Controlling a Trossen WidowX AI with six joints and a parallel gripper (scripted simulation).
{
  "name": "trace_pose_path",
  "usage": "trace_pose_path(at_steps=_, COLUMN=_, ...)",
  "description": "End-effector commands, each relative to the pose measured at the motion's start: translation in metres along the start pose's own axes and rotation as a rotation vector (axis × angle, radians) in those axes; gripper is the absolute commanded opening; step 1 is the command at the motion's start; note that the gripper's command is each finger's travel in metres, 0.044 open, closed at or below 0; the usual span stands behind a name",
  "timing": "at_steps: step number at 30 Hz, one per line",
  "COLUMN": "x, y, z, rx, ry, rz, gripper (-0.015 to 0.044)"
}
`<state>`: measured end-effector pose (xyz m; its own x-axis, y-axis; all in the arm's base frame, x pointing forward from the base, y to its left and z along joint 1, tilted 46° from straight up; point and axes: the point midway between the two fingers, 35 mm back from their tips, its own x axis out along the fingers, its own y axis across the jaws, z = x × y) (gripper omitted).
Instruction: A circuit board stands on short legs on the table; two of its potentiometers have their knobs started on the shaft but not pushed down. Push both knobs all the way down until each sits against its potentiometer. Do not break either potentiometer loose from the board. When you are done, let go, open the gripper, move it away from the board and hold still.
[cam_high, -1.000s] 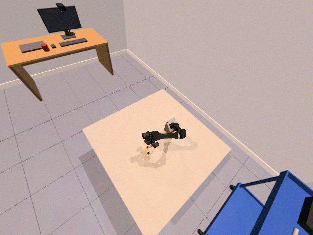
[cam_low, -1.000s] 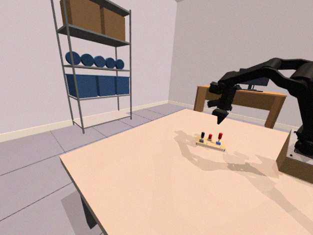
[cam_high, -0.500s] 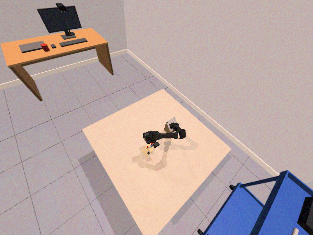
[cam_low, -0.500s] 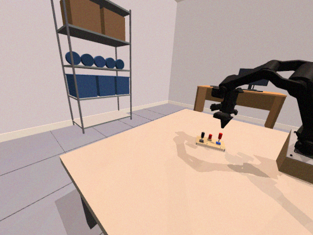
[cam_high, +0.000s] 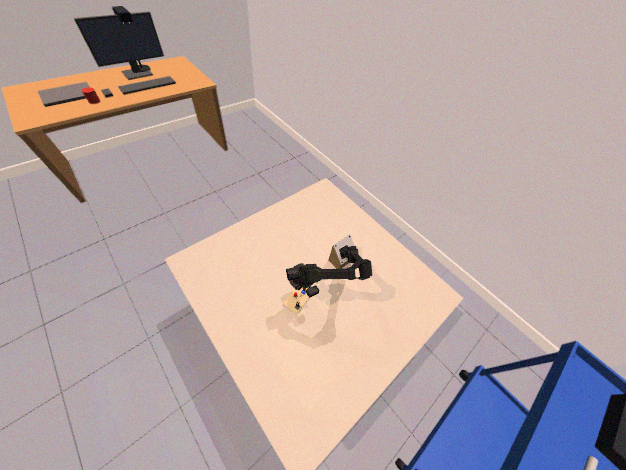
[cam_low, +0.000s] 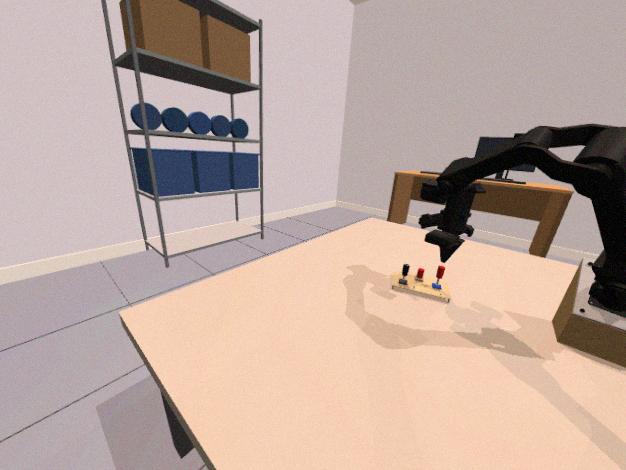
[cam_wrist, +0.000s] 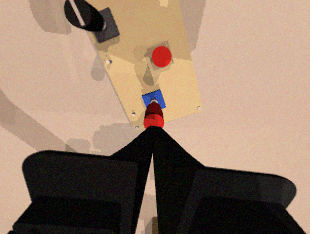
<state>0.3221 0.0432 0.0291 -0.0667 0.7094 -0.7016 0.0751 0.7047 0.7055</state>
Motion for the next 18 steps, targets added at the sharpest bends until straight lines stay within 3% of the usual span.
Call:
trace_pose_path(at_steps=1, x=0.0083, y=0.0005, z=-0.0005, rx=0.005, ry=0.001, rz=0.006, gripper=0.0)
trace_pose_path(at_steps=18, x=0.0111, y=0.0005, z=-0.0006, rx=0.005, ry=0.001, rz=0.006, gripper=0.0)
